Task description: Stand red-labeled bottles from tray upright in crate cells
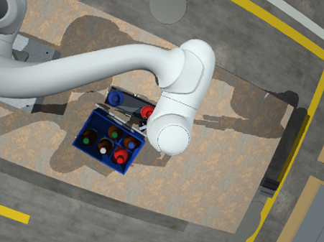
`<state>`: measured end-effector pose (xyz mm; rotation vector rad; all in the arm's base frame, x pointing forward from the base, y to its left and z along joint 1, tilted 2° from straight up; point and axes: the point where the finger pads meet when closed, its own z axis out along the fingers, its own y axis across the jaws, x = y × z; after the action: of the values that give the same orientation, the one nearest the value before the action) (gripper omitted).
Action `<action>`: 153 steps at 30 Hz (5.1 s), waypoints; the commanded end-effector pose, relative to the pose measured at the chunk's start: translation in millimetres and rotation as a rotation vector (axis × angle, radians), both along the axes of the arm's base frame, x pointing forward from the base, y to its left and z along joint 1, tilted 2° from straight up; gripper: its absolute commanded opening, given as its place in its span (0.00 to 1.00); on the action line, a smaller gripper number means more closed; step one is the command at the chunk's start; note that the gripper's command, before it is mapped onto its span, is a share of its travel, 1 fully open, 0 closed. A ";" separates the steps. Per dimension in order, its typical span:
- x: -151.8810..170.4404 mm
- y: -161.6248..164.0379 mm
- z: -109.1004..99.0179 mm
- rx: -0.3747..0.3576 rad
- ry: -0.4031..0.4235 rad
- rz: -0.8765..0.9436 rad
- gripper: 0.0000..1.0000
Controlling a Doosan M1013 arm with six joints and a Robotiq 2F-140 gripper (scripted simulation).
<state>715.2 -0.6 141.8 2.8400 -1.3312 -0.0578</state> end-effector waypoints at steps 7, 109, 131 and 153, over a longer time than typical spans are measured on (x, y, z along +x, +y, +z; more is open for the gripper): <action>-0.1 0.0 -1.1 0.000 0.000 0.000 0.38; -1.5 0.6 -47.1 0.000 0.000 0.000 0.38; -2.1 0.8 -62.4 0.000 0.000 0.000 0.38; -2.8 1.0 -83.2 0.000 0.000 0.000 0.38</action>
<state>712.4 0.4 59.4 2.8400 -1.3312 -0.0579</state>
